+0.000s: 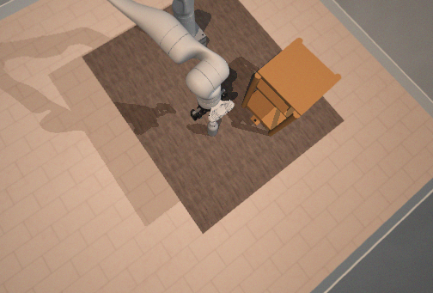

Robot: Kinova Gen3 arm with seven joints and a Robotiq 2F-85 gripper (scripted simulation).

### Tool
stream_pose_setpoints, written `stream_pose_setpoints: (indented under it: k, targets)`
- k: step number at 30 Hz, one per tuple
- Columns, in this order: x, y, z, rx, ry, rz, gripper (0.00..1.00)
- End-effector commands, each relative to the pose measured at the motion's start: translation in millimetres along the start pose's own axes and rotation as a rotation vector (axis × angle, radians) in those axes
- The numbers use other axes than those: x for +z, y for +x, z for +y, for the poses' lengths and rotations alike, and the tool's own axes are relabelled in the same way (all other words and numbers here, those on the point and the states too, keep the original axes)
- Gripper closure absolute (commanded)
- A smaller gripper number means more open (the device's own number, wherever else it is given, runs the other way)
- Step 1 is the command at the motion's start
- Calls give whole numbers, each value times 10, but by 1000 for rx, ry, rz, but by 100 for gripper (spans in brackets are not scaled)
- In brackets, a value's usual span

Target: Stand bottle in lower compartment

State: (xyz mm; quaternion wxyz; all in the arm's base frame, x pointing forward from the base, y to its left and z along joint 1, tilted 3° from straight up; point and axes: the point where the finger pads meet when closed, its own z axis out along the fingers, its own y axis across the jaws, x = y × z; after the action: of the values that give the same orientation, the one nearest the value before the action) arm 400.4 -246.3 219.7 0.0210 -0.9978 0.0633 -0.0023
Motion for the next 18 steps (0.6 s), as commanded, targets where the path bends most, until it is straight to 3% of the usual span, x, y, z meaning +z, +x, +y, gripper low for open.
stream_pose_setpoints:
  k: [1,18]
  targets:
    - [-26,54,-12,-11,-9,8,0]
    - [-79,177,-5,-39,-36,26,0]
